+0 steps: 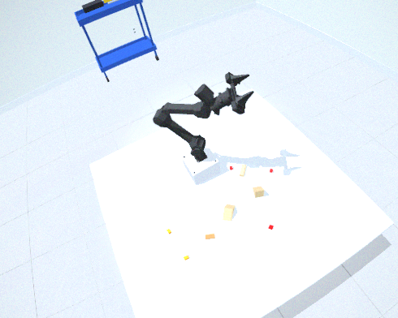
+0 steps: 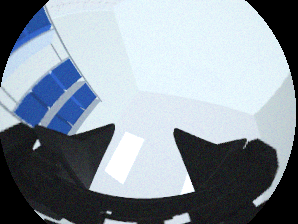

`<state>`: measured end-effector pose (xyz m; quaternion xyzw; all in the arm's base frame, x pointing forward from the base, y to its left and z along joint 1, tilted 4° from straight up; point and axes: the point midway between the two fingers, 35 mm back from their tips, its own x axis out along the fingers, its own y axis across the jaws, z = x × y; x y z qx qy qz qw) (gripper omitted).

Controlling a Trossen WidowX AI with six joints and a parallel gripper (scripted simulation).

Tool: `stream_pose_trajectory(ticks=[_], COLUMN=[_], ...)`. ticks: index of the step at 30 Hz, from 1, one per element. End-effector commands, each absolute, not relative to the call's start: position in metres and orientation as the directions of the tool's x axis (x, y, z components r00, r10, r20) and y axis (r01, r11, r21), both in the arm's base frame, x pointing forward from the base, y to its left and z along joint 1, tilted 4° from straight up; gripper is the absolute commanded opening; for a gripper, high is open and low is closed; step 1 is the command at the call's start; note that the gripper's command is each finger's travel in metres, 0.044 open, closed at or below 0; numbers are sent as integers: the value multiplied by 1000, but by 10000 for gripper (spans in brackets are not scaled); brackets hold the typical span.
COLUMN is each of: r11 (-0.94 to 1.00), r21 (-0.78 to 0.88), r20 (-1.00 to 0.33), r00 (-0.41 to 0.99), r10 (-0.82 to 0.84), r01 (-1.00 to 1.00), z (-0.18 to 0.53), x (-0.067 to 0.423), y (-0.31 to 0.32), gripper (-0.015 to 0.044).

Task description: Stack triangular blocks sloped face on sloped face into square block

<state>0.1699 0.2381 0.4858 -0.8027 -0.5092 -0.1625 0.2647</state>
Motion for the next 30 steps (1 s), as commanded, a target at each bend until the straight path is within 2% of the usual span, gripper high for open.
stream_pose_trajectory(ticks=[1, 4, 9, 13, 16, 23, 30], r11=[-341, -344, -368, -343, -300, -147, 115], r21=[-264, -339, -613, -846, -939, -952, -779], r20=[527, 474, 268, 64, -70, -303, -521], r00=[432, 475, 622, 716, 756, 779, 738], r10=[732, 741, 736, 695, 651, 548, 428], r01=[902, 875, 699, 409, 171, -267, -617], z=[485, 475, 431, 391, 364, 312, 258], x=[171, 189, 256, 308, 339, 386, 420], y=[239, 244, 250, 246, 238, 213, 176], gripper=[426, 440, 440, 440, 440, 440, 440])
